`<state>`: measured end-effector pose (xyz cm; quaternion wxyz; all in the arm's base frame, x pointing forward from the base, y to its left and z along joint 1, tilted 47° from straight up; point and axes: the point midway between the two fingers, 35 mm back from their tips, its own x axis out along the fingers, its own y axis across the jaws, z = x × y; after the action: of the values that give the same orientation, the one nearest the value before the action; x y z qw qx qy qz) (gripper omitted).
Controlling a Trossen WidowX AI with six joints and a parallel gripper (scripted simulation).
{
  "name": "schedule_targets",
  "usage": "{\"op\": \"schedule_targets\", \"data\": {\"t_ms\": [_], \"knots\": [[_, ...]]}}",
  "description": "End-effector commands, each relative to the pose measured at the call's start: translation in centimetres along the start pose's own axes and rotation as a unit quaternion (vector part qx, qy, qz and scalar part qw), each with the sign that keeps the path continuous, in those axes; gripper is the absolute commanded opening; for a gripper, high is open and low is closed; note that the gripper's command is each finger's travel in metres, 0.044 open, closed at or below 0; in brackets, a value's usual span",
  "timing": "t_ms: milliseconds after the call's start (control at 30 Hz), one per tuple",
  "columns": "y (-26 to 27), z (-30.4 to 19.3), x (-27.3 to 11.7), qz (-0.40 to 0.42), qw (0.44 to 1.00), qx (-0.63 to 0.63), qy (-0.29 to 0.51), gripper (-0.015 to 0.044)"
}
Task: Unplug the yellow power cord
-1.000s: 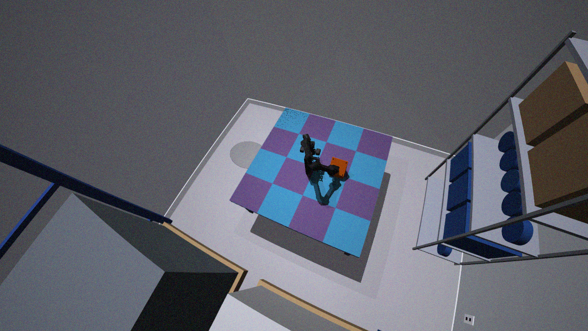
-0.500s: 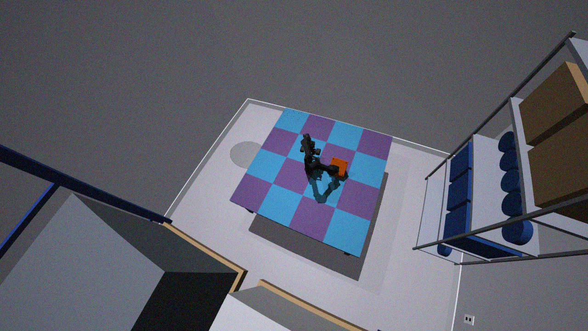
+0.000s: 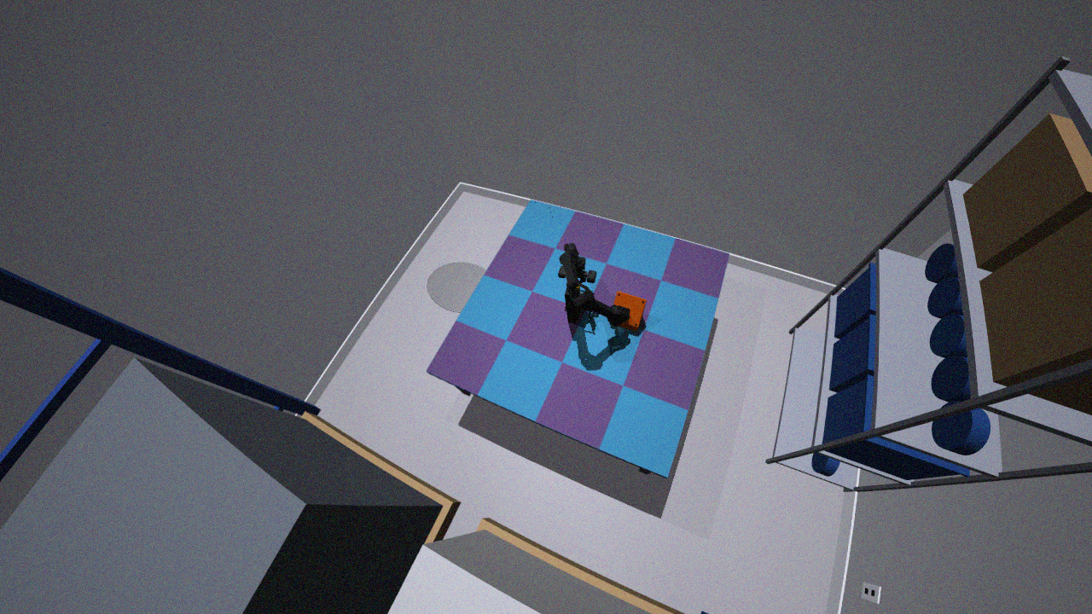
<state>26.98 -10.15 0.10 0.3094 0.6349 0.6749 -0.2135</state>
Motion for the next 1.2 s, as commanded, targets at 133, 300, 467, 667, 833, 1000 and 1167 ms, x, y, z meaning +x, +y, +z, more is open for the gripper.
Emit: {"op": "schedule_targets", "data": {"t_ms": [133, 300, 467, 667, 833, 1000, 1167], "knots": [[-0.1, 1.1, -0.5, 0.007, 1.000, 0.007, -0.005, 0.0053], [-0.1, 1.1, -0.5, 0.007, 1.000, 0.007, -0.005, 0.0160], [-0.1, 1.1, -0.5, 0.007, 1.000, 0.007, -0.005, 0.0160], [-0.1, 1.2, -1.2, 0.007, 1.000, 0.004, -0.005, 0.0160], [-0.1, 1.2, -1.2, 0.007, 1.000, 0.004, -0.005, 0.0160], [0.0, 0.8, -1.2, 0.007, 1.000, 0.004, -0.005, 0.0160], [0.0, 0.0, -1.2, 0.007, 1.000, 0.004, -0.005, 0.0160]]}}
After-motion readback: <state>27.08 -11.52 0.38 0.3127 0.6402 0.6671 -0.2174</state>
